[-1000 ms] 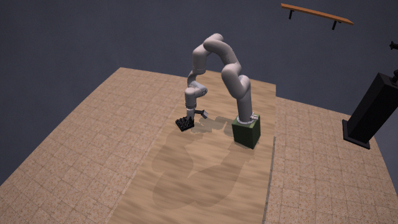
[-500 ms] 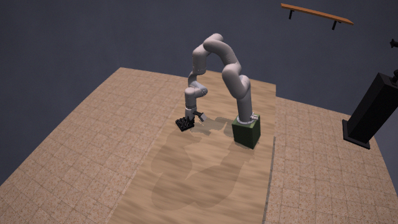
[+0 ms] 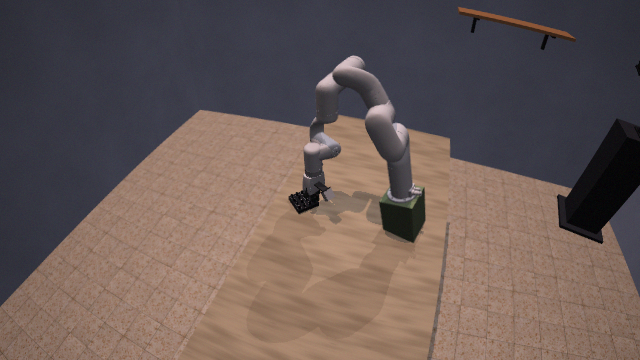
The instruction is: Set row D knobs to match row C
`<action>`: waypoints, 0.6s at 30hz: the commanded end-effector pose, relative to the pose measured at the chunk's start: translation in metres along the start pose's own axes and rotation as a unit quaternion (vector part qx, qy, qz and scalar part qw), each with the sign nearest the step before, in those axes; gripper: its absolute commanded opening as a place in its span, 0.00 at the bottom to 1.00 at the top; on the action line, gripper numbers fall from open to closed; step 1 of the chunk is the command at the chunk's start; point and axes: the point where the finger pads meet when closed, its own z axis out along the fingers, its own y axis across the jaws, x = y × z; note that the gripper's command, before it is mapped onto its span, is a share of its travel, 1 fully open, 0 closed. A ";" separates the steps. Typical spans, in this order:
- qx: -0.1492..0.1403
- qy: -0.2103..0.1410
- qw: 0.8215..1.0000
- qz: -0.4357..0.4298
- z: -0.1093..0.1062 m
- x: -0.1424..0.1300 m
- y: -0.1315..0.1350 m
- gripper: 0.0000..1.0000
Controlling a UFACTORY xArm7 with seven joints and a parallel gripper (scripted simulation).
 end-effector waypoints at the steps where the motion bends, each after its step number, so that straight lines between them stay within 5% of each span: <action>1: -0.001 -0.012 0.999 0.045 -0.001 -0.001 0.001 0.08; 18: -0.002 -0.012 0.991 0.135 -0.001 -0.001 0.001 0.08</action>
